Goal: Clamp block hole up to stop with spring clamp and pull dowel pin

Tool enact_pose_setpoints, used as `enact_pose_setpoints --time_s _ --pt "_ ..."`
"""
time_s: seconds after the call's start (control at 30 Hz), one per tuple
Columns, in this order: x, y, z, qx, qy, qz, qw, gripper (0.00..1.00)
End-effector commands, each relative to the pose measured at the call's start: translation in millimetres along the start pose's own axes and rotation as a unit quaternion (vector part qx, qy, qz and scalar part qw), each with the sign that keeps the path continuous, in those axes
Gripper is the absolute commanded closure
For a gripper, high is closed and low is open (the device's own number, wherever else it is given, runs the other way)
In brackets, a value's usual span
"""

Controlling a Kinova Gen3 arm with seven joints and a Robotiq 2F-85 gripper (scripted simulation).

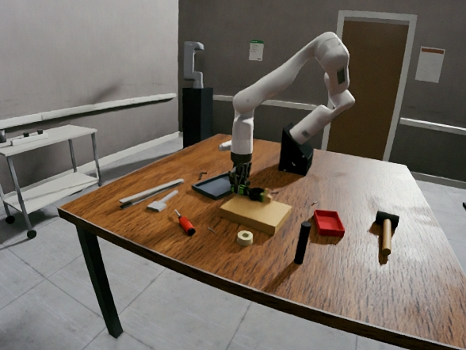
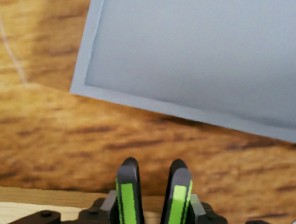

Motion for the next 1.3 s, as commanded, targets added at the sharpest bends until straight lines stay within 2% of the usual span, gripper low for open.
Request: enact_pose_setpoints --time_s 0.0,1.27 --pt "-0.8 -1.3 0.4 0.000 0.000 0.001 1.000 0.55" --pt "-0.8 -1.3 0.4 0.000 0.000 0.001 1.000 0.46"
Point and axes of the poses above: the point where the finger pads meet when closed, its own y axis out along the fingers, its own x axis across the jaws, z = x × y, the point moved 6 cm from there along -y, back along the fingers, and after that the axes turned 13 degrees about y, right-handed, at the moved point
